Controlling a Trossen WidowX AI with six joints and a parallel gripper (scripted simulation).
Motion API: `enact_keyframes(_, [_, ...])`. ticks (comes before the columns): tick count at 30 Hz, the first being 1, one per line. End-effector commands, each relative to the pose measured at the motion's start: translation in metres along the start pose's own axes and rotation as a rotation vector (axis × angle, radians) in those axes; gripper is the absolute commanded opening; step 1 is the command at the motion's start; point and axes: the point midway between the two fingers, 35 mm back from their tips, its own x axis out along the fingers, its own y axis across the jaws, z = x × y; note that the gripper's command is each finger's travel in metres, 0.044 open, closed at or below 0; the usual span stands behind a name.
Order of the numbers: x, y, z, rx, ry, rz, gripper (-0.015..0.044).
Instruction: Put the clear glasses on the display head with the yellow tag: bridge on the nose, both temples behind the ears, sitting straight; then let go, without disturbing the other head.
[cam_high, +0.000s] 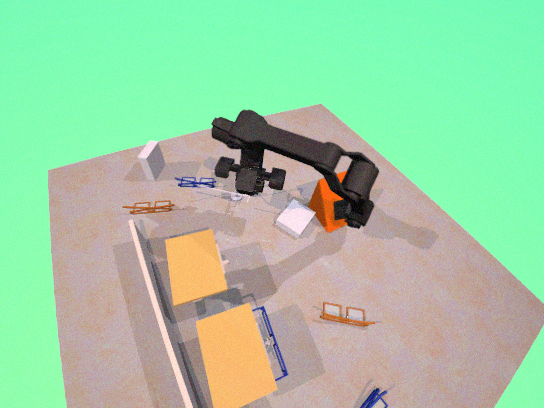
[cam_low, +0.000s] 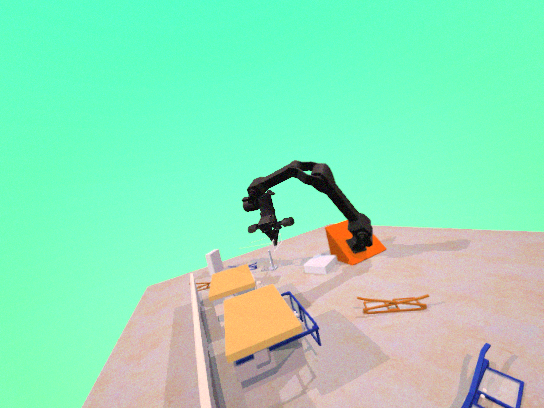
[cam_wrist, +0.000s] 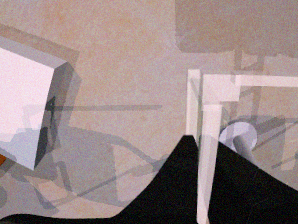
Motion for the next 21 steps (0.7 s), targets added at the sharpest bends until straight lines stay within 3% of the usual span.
enact_keyframes(1, [0.000,-0.003,-0.009,-0.053,0.002,-0.002,0.0000])
enact_keyframes(7, [0.007,-0.004,-0.009,-0.053,0.002,-0.002,0.0000])
enact_keyframes(21, [0.060,-0.003,-0.009,-0.054,0.000,-0.002,0.0000])
